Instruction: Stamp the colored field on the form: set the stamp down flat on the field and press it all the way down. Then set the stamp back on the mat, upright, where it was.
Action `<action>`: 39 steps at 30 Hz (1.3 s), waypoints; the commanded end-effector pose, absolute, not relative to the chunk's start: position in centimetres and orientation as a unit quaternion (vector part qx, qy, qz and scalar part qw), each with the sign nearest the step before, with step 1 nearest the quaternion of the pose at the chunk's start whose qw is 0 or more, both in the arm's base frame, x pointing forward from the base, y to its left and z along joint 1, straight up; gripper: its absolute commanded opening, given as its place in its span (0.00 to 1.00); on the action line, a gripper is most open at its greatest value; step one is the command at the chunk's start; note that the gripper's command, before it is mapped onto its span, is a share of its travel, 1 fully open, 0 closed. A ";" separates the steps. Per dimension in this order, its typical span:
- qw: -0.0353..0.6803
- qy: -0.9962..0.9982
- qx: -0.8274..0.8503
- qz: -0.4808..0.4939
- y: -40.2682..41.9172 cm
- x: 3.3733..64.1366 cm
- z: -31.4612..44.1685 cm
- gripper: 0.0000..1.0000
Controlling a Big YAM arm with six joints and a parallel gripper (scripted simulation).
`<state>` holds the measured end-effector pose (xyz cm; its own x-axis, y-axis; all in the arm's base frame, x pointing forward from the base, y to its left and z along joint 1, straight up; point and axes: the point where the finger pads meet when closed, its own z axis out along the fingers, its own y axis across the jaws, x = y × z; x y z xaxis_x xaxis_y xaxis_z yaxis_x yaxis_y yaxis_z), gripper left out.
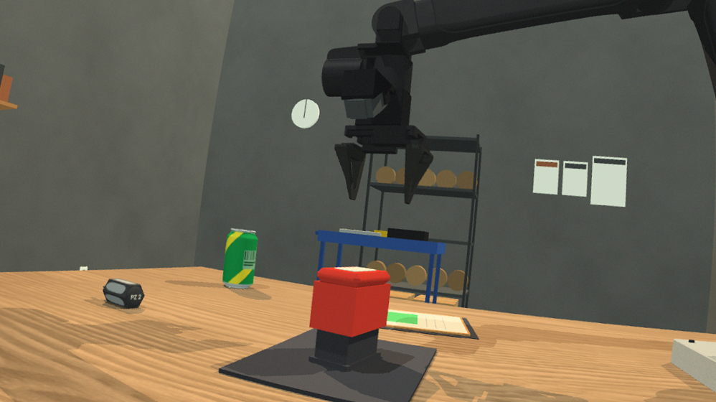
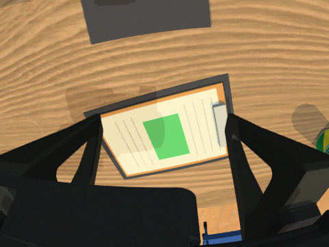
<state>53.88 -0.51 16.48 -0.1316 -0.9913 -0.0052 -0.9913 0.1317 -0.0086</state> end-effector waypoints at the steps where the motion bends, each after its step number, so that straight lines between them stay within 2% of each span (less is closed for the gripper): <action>1: 0.003 0.770 -0.638 -0.001 4.8 53.9 14.6 0.85; 8: 0.004 0.770 -0.638 -0.002 10.4 52.9 13.8 0.85; 9: 0.039 0.776 -0.629 -0.021 10.4 54.9 17.0 0.85; 13: 0.019 0.770 -0.638 -0.010 13.4 53.7 14.9 0.85; 27: 0.021 0.774 -0.632 -0.010 13.0 53.8 14.9 0.85; 39: 0.003 0.774 -0.633 -0.001 12.7 52.5 10.6 0.85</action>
